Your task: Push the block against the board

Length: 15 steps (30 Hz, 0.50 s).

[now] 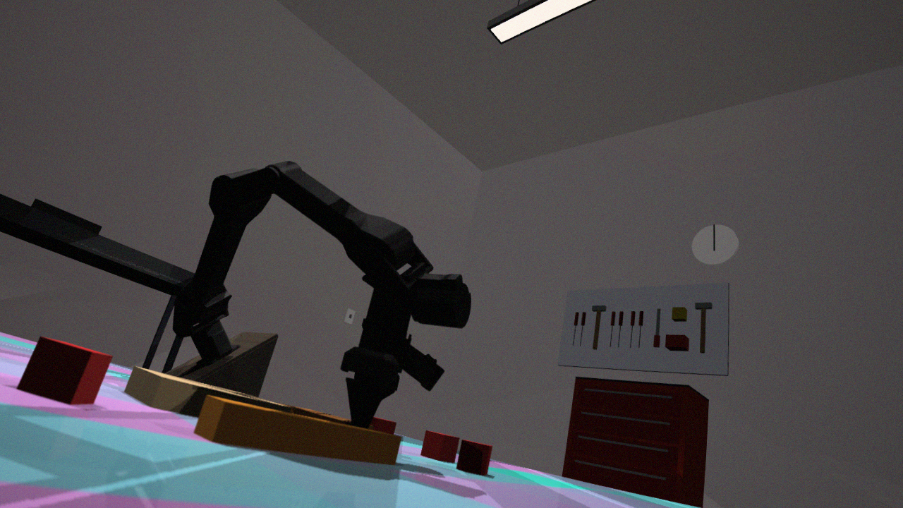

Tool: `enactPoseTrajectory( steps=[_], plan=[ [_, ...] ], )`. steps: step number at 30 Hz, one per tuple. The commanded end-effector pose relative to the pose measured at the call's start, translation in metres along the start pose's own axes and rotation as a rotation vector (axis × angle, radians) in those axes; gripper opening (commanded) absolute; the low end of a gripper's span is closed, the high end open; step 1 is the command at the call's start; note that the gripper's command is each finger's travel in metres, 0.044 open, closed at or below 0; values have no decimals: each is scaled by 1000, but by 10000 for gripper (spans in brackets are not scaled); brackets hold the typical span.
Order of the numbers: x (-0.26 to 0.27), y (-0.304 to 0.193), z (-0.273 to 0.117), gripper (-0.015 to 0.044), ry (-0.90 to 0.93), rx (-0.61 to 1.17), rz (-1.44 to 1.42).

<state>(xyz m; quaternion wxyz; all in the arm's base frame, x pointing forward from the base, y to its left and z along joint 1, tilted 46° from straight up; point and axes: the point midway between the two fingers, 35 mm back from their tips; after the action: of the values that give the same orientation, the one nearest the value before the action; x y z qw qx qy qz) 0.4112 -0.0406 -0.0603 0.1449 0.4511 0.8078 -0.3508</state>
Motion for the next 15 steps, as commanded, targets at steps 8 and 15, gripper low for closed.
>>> enactPoseTrajectory(
  steps=[8, 15],
  plan=[
    [1, -11, 4, 0, 2, 14, -11],
    [1, -15, 4, 0, 2, 15, -11]
  ],
)
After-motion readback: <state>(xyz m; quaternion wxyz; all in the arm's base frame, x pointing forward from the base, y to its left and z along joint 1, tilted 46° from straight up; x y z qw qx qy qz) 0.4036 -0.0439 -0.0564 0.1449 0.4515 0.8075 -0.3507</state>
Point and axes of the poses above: the point midway between the two fingers, 35 mm back from their tips, its own z axis out along the fingers, its own x axis across the jaws, y = z × x, and after that the axes turned 9 degrees about z, right-handed
